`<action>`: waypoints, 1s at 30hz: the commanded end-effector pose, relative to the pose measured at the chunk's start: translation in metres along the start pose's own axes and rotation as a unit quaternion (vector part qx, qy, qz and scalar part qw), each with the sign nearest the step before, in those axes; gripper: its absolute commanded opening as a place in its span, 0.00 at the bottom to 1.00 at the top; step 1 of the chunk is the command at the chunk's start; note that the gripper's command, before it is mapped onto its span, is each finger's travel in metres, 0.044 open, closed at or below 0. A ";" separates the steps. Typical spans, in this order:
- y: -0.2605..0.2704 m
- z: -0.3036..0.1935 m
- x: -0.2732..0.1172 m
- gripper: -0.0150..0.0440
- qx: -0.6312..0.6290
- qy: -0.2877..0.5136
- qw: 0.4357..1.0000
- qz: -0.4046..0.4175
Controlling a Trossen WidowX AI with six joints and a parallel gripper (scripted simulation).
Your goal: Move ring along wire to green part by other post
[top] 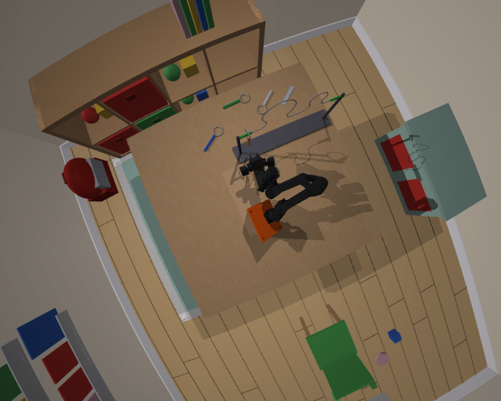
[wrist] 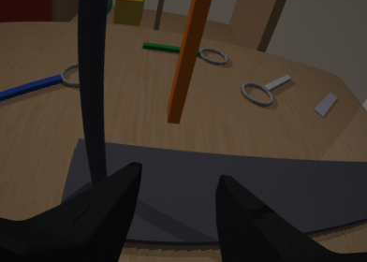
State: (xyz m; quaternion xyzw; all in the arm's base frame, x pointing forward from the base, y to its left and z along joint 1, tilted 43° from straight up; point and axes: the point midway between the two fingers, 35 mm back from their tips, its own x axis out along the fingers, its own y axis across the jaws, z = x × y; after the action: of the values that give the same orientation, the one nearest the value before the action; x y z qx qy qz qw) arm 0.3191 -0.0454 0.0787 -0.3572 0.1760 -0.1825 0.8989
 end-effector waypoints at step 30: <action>-0.001 -0.007 -0.047 1.00 -0.001 -0.001 1.000 0.000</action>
State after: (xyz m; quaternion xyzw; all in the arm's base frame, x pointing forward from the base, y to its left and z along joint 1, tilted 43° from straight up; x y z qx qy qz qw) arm 0.2755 -0.0285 0.0830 -0.3588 0.1748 -0.1808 0.8989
